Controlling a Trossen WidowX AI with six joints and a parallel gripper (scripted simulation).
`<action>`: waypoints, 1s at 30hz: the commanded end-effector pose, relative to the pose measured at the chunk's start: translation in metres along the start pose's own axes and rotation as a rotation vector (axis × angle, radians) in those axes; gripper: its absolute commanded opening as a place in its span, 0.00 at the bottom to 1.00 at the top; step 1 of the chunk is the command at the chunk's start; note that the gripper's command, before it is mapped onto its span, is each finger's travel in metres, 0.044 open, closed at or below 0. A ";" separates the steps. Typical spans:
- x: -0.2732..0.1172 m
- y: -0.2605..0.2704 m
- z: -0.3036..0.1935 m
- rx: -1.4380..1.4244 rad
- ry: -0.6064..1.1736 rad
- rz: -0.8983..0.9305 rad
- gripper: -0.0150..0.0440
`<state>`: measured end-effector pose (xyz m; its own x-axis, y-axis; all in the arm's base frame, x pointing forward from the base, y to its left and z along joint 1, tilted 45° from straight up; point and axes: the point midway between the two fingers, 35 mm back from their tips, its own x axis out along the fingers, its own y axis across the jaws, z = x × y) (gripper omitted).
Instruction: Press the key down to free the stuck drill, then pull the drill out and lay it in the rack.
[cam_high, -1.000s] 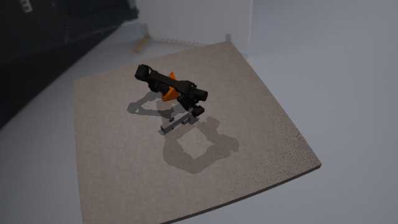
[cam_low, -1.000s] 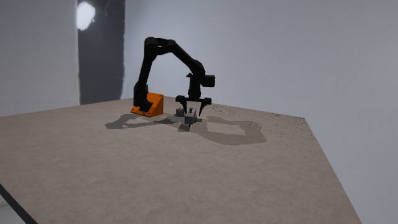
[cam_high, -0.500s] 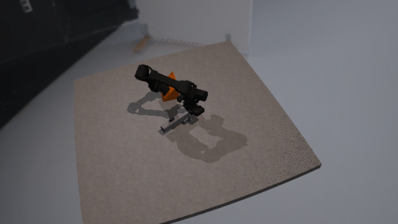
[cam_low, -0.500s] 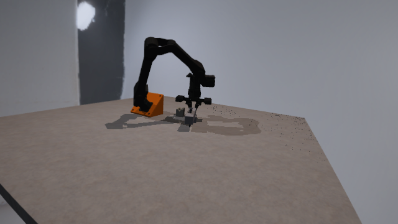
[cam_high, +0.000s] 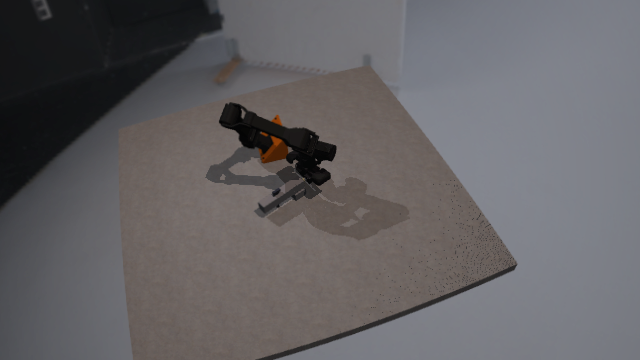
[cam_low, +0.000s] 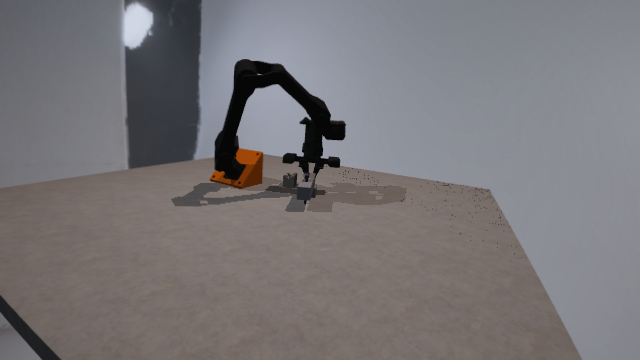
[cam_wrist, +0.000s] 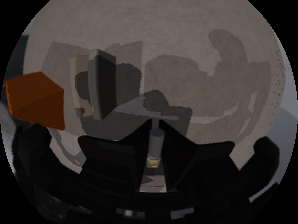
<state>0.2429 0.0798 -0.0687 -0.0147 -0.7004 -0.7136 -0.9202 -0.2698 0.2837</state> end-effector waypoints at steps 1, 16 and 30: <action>-0.001 -0.001 0.007 0.003 -0.003 -0.003 0.25; -0.002 -0.001 0.028 0.003 -0.005 -0.003 0.25; -0.001 0.000 0.032 -0.001 -0.001 0.001 0.57</action>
<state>0.2307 0.1022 -0.0892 -0.0164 -0.6987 -0.7152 -0.9208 -0.2682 0.2831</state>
